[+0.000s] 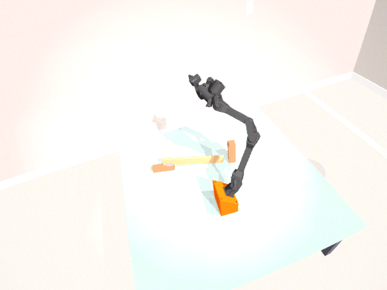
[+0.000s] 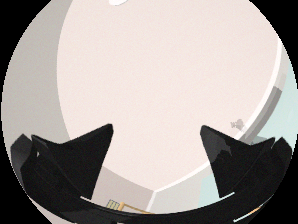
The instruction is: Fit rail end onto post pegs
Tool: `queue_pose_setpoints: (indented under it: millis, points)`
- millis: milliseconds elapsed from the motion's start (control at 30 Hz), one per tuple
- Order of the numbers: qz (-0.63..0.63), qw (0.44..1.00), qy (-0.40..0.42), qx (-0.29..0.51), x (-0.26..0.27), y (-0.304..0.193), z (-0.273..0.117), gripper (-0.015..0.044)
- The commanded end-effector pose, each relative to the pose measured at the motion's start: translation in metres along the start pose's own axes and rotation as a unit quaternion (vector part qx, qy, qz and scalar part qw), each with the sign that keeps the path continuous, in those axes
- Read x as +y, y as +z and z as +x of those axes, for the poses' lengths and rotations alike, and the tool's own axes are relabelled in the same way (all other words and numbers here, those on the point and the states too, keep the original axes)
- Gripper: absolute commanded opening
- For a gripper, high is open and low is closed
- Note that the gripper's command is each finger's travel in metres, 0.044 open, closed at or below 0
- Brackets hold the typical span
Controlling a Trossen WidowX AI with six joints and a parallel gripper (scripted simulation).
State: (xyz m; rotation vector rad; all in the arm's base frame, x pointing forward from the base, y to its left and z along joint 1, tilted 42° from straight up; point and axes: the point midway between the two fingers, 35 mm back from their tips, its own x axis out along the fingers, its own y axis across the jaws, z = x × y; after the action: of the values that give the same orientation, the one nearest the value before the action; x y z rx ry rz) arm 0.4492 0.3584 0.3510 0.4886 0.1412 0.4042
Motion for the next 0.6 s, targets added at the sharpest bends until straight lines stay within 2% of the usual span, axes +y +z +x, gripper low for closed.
queue_pose_setpoints:
  millis: [0,167,333,567]
  points:
    - [-0.125,0.985,-0.088,0.074,-0.065,-0.041,0.010,0.0440]
    - [-0.267,0.934,-0.159,0.179,-0.135,-0.083,0.002,0.0440]
    - [-0.388,0.850,-0.200,0.296,-0.202,-0.117,-0.020,0.0440]
    - [-0.516,0.672,-0.217,0.484,-0.295,-0.158,-0.075,0.0440]
